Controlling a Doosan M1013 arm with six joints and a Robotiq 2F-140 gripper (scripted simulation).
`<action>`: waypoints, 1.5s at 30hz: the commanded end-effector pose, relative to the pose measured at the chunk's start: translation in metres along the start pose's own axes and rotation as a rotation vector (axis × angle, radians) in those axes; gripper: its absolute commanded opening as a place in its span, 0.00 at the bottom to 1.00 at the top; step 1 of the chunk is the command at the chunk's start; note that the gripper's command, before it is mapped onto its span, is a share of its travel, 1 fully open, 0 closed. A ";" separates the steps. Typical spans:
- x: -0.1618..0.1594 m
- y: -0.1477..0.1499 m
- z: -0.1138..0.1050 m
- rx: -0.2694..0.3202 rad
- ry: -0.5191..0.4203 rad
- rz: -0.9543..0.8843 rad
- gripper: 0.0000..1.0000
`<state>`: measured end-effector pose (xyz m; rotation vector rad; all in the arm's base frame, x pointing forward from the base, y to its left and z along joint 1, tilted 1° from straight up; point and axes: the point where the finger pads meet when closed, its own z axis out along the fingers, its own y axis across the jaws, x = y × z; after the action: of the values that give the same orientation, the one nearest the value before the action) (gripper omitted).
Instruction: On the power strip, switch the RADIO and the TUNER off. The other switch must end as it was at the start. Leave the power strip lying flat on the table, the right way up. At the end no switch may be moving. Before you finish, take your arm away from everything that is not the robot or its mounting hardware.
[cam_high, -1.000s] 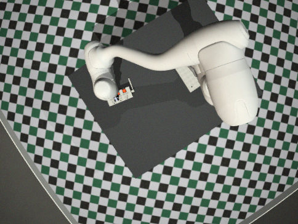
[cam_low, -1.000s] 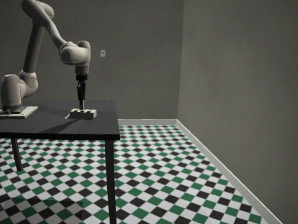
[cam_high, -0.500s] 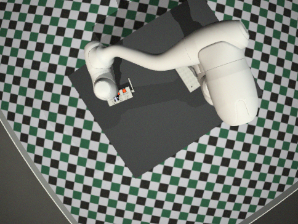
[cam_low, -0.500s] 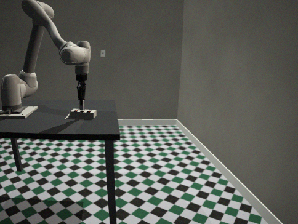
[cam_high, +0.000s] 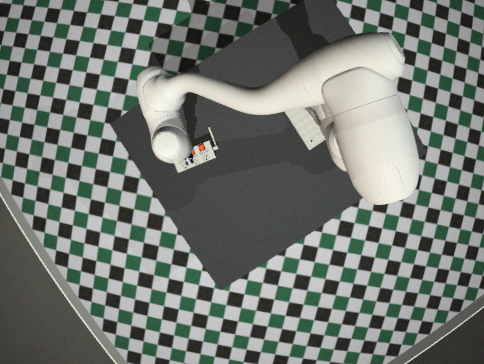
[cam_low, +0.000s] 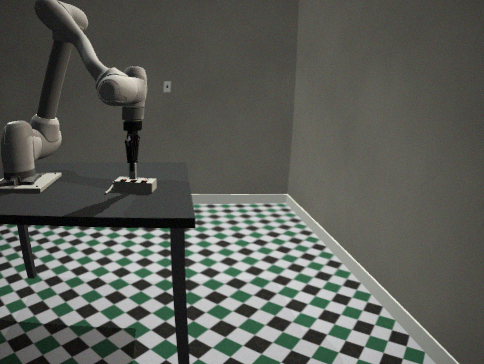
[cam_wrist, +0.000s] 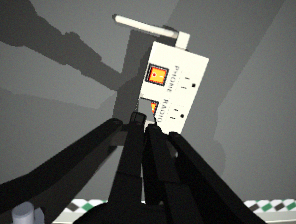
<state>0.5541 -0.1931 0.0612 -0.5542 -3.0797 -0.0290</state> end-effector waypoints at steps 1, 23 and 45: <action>0.000 0.000 0.000 0.000 0.000 0.000 0.00; 0.000 0.000 0.003 0.000 0.000 0.000 0.00; 0.000 0.000 0.009 0.000 0.000 0.000 0.00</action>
<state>0.5541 -0.1931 0.0523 -0.5542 -3.0800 -0.0285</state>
